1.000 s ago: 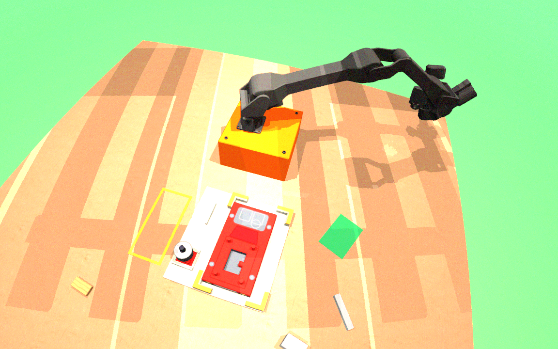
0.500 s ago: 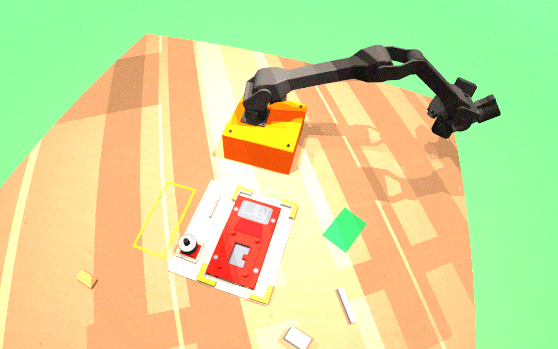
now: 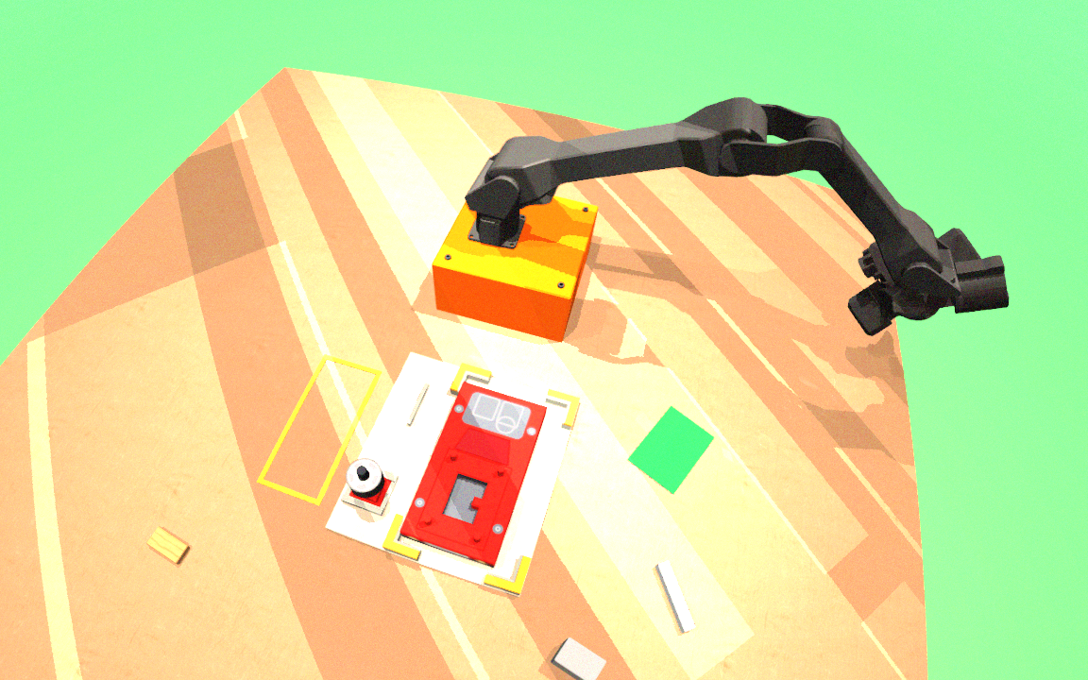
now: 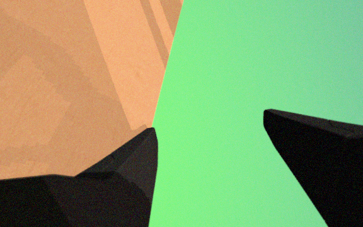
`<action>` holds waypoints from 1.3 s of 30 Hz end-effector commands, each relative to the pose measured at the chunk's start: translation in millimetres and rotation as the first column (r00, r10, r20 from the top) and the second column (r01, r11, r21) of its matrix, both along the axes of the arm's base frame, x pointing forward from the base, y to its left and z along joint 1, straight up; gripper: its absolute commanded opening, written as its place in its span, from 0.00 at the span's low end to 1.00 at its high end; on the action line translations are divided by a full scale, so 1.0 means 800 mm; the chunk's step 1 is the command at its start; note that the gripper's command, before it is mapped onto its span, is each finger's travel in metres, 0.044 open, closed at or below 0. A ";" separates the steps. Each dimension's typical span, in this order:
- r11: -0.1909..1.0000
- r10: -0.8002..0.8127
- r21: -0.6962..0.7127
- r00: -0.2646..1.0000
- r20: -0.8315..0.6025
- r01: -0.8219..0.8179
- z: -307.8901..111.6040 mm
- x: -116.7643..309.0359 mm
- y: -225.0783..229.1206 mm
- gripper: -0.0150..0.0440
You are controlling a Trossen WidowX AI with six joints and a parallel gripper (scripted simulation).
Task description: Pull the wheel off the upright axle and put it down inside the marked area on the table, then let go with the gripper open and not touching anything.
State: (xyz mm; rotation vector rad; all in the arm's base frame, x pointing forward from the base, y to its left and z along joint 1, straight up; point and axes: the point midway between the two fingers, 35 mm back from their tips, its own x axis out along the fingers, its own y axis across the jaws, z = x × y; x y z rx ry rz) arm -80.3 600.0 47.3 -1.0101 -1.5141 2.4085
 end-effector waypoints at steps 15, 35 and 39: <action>0.833 -0.470 -0.322 0.883 0.020 0.450 -0.003 0.191 -0.026 0.76; 0.215 -0.907 -0.614 0.388 0.162 0.759 -0.003 0.428 -0.153 0.76; 0.065 -0.945 -0.652 0.257 0.203 0.755 -0.003 0.467 -0.190 0.76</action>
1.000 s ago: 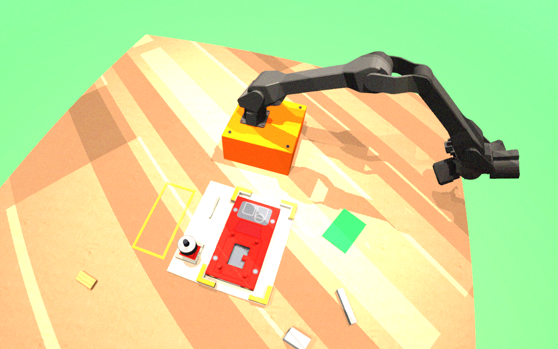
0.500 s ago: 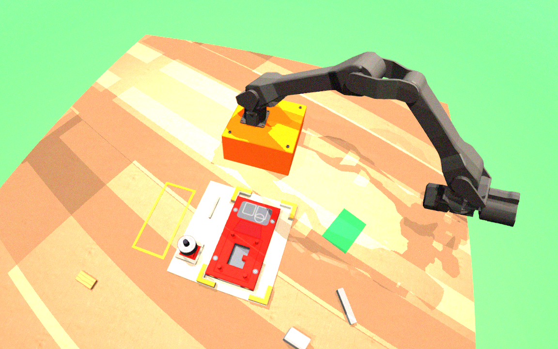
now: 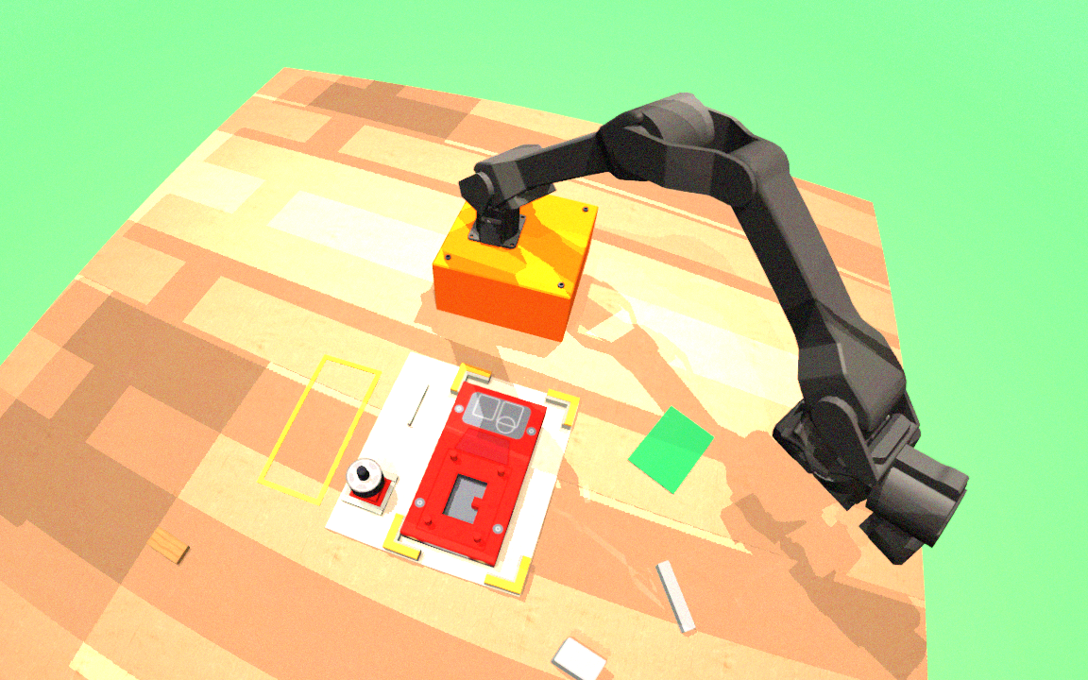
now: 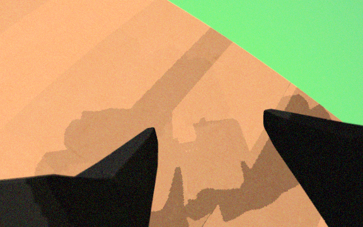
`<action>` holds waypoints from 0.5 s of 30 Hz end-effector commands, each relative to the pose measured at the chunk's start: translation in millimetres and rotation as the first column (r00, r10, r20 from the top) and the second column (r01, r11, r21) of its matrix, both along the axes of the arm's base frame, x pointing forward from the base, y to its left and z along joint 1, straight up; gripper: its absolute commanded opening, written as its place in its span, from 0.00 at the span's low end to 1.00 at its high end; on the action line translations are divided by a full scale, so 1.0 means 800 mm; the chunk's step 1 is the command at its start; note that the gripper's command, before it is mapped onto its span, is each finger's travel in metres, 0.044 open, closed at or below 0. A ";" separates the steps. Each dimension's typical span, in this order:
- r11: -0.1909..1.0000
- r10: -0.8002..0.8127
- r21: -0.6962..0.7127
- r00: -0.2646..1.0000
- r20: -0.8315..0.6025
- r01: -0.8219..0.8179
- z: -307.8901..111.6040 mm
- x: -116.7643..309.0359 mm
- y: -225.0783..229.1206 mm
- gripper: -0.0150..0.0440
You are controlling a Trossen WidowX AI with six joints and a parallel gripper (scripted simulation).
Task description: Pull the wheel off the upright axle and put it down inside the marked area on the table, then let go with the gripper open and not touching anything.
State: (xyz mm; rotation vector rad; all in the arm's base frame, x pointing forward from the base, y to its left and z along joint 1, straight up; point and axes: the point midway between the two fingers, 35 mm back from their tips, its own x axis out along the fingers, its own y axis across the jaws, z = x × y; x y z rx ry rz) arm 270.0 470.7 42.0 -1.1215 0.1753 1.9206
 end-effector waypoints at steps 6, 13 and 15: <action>0.935 -0.339 -0.132 0.938 -0.070 0.328 0.004 0.078 -0.089 0.76; 0.801 -0.584 -0.237 0.806 -0.102 0.550 0.004 0.125 -0.168 0.76; 0.749 -0.648 -0.269 0.754 -0.104 0.606 0.004 0.137 -0.192 0.76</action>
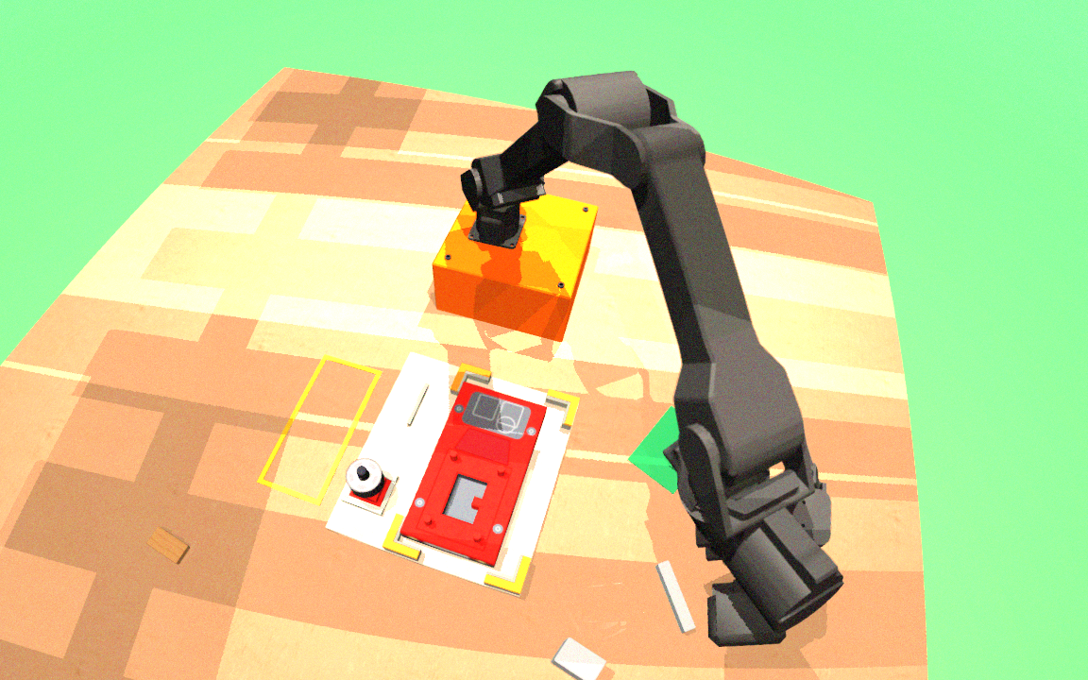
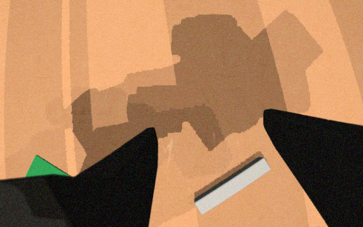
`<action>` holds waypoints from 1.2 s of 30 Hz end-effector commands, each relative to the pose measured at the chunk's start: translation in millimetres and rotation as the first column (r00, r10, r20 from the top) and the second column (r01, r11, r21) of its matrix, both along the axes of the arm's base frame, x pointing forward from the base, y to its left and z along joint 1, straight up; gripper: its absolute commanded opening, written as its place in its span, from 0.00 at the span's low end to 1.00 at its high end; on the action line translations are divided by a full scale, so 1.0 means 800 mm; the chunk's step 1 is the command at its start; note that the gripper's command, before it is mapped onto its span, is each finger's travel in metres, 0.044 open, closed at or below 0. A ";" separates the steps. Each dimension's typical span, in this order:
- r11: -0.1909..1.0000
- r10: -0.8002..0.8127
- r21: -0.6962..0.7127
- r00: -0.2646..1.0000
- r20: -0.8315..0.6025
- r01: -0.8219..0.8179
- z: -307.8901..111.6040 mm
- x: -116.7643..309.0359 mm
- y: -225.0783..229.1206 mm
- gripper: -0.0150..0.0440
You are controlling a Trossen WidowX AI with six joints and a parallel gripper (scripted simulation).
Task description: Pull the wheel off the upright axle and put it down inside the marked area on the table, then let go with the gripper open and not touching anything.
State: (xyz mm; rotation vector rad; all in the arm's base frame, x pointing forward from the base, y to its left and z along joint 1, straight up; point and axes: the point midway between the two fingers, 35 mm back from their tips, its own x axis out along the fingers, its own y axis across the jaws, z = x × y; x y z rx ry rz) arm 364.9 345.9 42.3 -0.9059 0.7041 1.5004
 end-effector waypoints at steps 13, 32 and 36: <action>0.780 -0.616 -0.215 0.781 -0.102 0.588 0.008 0.063 -0.202 0.76; 0.069 -0.998 -0.450 0.059 -0.036 0.890 0.019 0.029 -0.446 0.76; -0.101 -0.993 -0.483 -0.115 0.001 0.870 0.022 0.008 -0.491 0.76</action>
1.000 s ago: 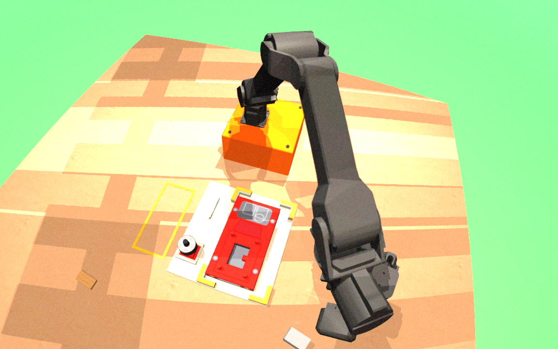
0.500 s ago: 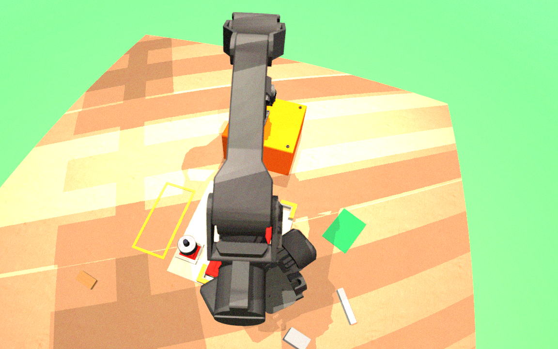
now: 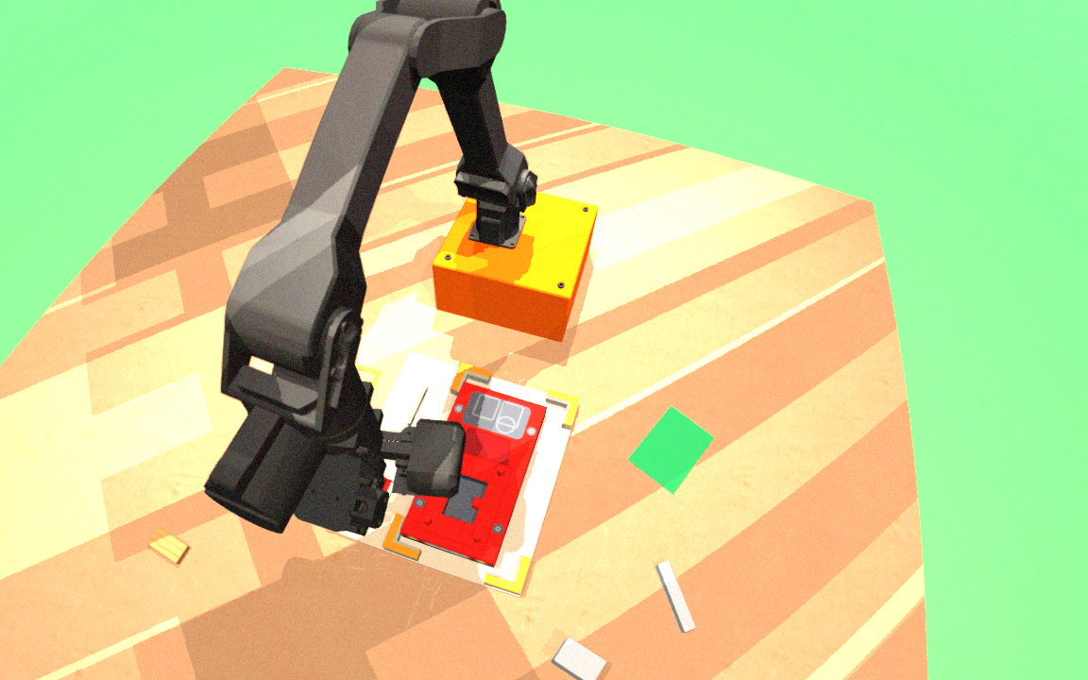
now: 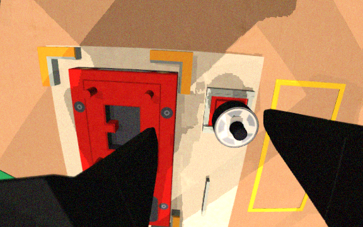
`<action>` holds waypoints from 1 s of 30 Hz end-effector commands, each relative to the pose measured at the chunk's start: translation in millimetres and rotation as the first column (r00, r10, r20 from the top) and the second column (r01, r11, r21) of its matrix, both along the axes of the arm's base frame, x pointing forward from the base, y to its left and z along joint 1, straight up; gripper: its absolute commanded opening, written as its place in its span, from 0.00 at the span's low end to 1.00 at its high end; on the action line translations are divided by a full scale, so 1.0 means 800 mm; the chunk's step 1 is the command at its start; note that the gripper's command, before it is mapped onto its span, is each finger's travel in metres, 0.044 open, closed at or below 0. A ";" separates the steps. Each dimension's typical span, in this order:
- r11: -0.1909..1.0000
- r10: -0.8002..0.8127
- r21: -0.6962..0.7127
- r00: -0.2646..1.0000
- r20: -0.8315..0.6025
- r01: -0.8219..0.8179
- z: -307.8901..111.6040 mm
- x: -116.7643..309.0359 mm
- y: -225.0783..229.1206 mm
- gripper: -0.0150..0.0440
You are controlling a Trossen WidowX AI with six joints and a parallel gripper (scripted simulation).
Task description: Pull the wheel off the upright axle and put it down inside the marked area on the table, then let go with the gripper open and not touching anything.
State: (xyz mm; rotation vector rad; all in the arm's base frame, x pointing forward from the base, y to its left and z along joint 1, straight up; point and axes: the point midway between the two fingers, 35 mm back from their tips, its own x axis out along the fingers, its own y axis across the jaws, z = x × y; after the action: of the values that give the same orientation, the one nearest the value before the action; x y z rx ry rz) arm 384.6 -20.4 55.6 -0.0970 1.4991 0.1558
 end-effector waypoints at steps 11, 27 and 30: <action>0.981 -0.192 -0.048 0.981 -0.034 0.191 0.006 -0.033 -0.036 0.76; 0.981 -0.192 -0.048 0.981 -0.034 0.191 -0.086 -0.029 -0.038 0.76; 0.981 -0.192 -0.048 0.981 -0.034 0.191 -0.087 -0.030 -0.038 0.76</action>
State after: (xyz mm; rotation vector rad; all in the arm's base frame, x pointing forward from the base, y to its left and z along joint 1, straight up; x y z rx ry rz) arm 359.2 -49.8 -9.5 0.0178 1.5510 -0.0234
